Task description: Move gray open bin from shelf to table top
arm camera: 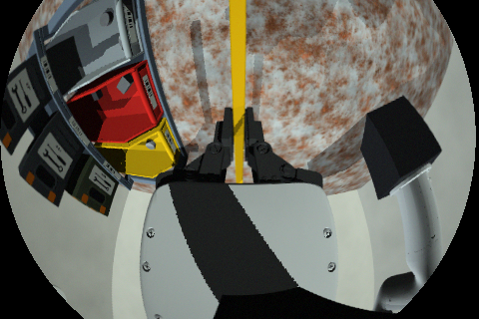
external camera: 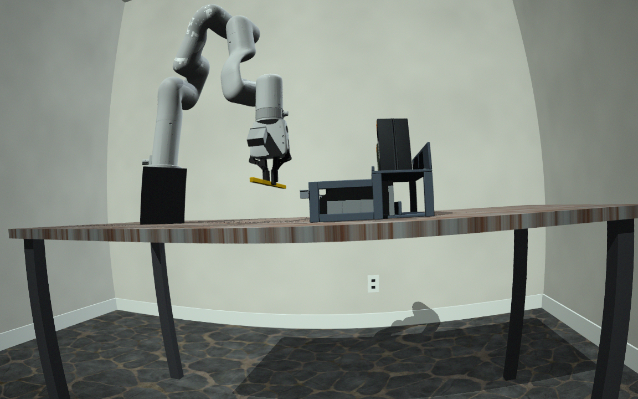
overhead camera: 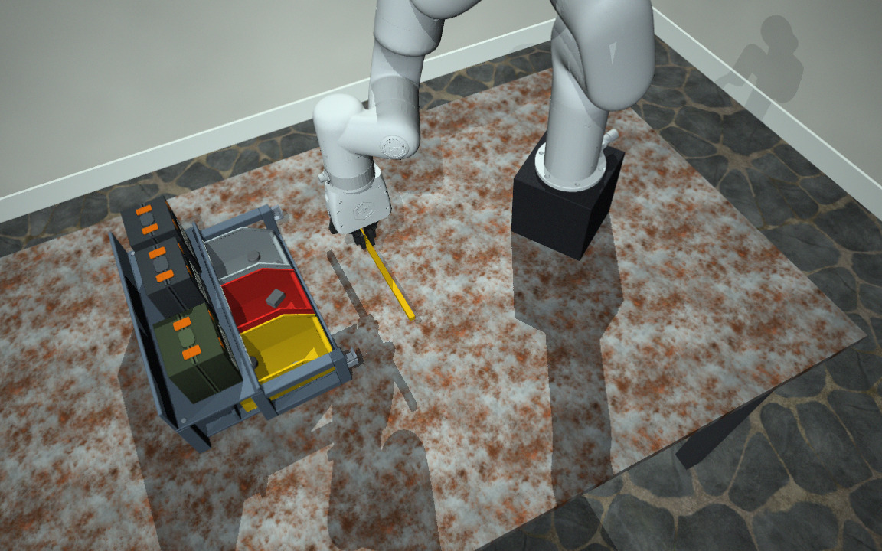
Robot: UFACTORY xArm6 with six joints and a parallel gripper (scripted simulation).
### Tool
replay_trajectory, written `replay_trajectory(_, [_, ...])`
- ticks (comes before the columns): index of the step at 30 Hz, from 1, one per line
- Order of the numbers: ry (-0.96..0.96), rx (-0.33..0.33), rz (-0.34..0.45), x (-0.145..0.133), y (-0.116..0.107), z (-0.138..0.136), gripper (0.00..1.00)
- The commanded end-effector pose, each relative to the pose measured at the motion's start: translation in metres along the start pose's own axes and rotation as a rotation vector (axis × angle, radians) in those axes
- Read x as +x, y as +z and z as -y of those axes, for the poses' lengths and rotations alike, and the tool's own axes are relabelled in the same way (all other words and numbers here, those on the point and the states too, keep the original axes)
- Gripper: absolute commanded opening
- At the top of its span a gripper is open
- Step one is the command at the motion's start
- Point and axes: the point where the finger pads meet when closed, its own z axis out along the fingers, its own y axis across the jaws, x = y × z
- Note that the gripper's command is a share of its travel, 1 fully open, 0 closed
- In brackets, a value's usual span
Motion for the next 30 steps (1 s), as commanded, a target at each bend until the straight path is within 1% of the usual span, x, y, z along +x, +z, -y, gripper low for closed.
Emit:
replay_trajectory(1, [0.0,0.002,0.0,0.0,0.0,-0.022,0.0])
replay_trajectory(3, [0.0,0.002,0.0,0.0,0.0,-0.038,0.0])
replay_trajectory(15, [0.0,0.002,0.0,0.0,0.0,-0.038,0.0])
replay_trajectory(20, [0.0,0.001,0.0,0.0,0.001,-0.092,0.0])
replay_trajectory(30, [0.0,0.001,0.0,0.0,0.001,-0.092,0.0])
